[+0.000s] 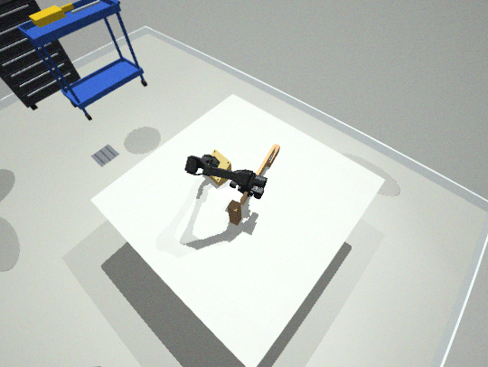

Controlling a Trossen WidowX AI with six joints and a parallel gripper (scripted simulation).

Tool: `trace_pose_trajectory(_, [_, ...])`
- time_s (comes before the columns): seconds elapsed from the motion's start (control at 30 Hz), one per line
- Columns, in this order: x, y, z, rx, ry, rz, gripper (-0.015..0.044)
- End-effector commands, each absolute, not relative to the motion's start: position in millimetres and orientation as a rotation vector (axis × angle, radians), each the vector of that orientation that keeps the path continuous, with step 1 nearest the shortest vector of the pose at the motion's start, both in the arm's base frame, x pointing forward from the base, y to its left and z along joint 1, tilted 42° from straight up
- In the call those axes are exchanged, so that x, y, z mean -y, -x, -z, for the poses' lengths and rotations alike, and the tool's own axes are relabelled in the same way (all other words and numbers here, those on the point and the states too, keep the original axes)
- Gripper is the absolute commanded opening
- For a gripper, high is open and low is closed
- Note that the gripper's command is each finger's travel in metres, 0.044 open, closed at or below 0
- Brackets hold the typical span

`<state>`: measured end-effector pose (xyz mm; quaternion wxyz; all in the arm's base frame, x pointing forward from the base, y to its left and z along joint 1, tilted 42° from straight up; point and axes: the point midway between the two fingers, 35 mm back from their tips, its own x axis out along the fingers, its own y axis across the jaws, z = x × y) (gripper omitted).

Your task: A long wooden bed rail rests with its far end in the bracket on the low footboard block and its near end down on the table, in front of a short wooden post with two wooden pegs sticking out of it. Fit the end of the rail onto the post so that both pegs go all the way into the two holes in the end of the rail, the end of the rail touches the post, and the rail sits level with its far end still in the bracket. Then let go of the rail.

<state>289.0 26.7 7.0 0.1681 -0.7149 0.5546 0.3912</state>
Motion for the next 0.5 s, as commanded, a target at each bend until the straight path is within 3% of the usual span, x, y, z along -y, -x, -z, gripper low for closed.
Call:
trace_pose_trajectory(0.0, [-30.1,-289.0,-7.5,-1.569,2.037,-1.115,0.0])
trace_pose_trajectory(0.47, [-31.6,-289.1,-9.0,-1.569,2.037,-1.115,0.0])
